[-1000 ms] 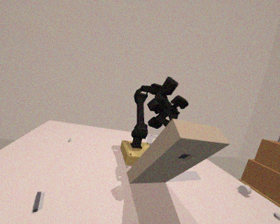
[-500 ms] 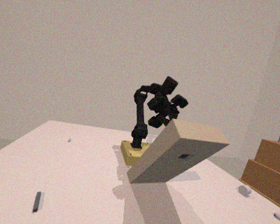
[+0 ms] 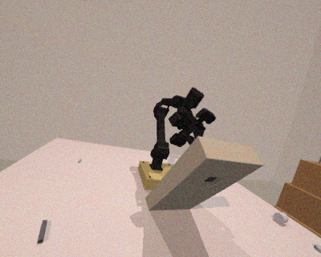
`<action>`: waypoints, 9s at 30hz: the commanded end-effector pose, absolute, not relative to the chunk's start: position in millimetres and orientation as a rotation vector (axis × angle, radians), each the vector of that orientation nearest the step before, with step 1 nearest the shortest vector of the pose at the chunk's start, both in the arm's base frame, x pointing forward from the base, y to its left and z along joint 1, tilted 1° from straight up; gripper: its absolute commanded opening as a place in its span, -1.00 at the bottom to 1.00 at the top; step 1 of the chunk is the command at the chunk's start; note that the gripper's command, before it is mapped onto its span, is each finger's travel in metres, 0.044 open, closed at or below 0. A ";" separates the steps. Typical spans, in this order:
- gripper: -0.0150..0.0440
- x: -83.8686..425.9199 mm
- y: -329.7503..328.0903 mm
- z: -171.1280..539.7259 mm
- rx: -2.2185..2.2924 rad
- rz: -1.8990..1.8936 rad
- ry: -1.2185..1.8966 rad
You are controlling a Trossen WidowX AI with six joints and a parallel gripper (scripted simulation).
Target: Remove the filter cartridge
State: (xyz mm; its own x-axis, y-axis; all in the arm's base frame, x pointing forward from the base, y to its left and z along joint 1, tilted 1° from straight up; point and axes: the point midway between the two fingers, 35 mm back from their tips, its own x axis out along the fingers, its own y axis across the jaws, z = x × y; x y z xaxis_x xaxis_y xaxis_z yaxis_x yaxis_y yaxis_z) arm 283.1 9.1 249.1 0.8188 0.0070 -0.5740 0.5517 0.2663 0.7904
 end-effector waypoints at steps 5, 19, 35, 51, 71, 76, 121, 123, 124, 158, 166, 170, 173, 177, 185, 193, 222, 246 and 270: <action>-0.49 283.1 10.0 254.8 1.267 -0.376 0.515; -0.49 283.1 10.0 254.8 1.267 -0.376 0.515; -0.49 283.1 10.0 254.8 1.267 -0.376 0.515; -0.49 283.1 10.0 254.8 1.267 -0.376 0.515; -0.49 279.2 9.9 248.0 1.267 -0.376 0.515; -0.49 271.2 9.5 233.3 1.267 -0.377 0.516; -0.18 252.2 8.1 189.4 1.259 -0.394 0.533; -0.18 252.2 8.1 189.4 1.259 -0.394 0.533; -0.18 252.2 8.1 189.4 1.259 -0.394 0.533; -0.18 256.4 8.8 193.5 1.200 -0.607 0.805; -0.18 256.4 8.8 193.5 1.200 -0.607 0.805; -0.18 256.4 8.8 193.5 1.200 -0.607 0.805; -0.18 256.4 8.8 193.5 1.200 -0.607 0.805; -0.18 256.4 8.8 193.5 1.200 -0.607 0.805; -0.18 256.4 8.8 193.5 1.200 -0.607 0.805; -0.18 256.4 8.8 193.5 1.200 -0.607 0.805; 0.62 278.7 10.7 313.8 1.126 -0.386 0.604; 0.54 243.7 10.5 216.8 -0.021 0.015 1.030; 0.54 263.4 10.7 186.3 -0.021 0.015 1.028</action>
